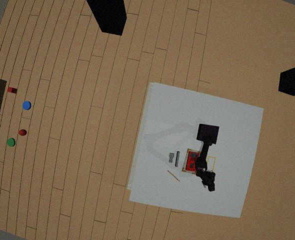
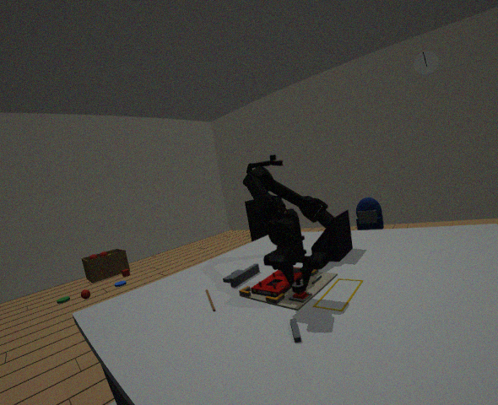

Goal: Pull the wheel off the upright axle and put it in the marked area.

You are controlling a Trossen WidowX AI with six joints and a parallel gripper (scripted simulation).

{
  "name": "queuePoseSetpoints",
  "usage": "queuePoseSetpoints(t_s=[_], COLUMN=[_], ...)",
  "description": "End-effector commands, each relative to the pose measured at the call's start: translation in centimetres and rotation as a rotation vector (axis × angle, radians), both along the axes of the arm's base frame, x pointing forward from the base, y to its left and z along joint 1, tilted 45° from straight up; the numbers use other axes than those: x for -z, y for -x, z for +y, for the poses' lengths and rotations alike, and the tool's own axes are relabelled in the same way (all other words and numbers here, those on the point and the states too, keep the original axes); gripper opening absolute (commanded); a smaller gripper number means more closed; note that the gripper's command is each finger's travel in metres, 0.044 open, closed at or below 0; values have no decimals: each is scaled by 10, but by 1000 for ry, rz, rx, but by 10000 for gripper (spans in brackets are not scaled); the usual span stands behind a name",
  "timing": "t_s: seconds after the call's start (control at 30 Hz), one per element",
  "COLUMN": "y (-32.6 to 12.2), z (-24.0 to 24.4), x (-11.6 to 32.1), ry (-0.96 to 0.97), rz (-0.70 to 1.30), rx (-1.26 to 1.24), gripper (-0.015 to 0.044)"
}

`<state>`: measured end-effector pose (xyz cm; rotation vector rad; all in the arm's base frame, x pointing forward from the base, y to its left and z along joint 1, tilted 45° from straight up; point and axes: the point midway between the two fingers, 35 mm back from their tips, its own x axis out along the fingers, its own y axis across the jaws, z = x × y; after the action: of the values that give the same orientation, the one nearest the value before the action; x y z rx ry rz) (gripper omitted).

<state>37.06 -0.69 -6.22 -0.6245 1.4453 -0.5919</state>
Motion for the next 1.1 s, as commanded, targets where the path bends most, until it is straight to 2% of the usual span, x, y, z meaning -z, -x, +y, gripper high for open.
queuePoseSetpoints(t_s=[0.0, 0.2, 1.07], y=[0, 0, 0], z=[1, 2, 8], x=[0, -1, -7], ry=[-1, -1, -1], rz=[-3, -3, -4], rx=[1, 0, -2], gripper=[161, 4, 0])
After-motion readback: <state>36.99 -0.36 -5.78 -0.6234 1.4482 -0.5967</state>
